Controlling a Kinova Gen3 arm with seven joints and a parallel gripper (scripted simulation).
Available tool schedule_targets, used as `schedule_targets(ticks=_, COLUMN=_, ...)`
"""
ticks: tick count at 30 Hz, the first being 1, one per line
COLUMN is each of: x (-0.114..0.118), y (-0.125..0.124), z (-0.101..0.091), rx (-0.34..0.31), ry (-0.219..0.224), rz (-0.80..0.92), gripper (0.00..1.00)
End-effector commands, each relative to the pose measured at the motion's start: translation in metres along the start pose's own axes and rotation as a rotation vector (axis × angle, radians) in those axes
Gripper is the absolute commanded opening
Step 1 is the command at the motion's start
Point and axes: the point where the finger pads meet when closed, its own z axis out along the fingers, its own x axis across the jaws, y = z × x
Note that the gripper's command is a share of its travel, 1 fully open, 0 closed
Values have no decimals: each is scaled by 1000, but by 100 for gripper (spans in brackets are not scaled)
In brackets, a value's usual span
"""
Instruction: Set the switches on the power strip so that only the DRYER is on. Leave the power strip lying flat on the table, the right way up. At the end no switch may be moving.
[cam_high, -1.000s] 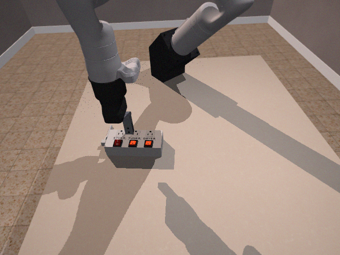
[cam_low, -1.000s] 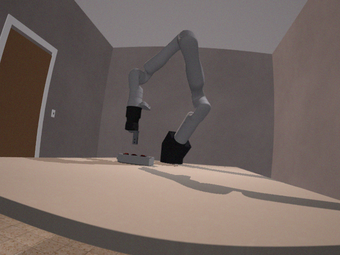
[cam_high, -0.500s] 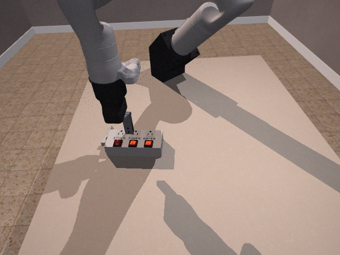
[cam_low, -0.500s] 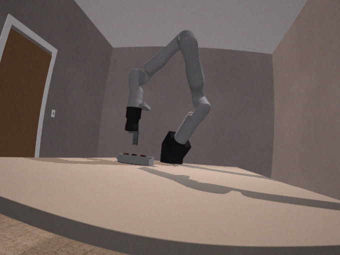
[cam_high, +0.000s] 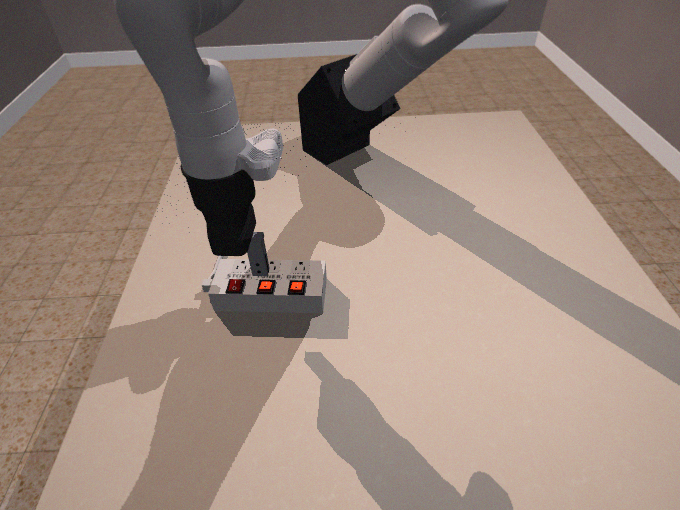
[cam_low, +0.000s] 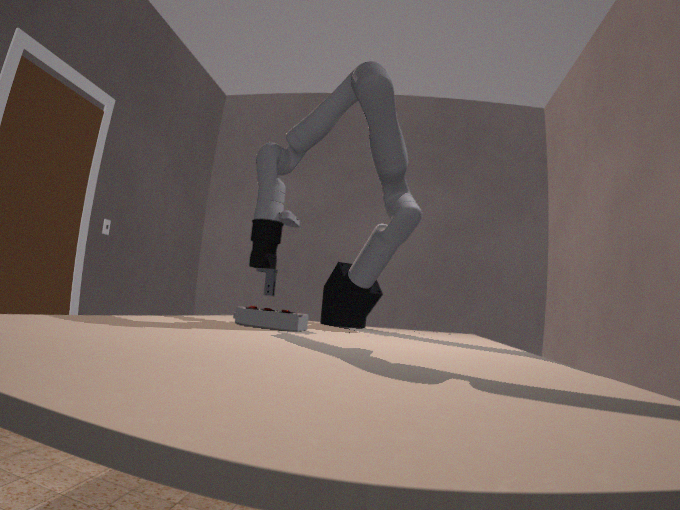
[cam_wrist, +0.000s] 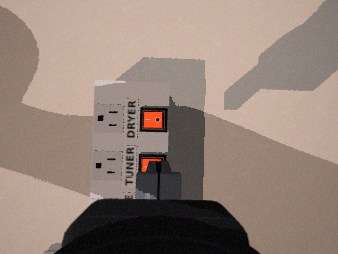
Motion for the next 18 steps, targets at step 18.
schedule_targets(ticks=18, x=0, y=-2, z=23, rx=3, ry=-1, rz=-5, gripper=0)
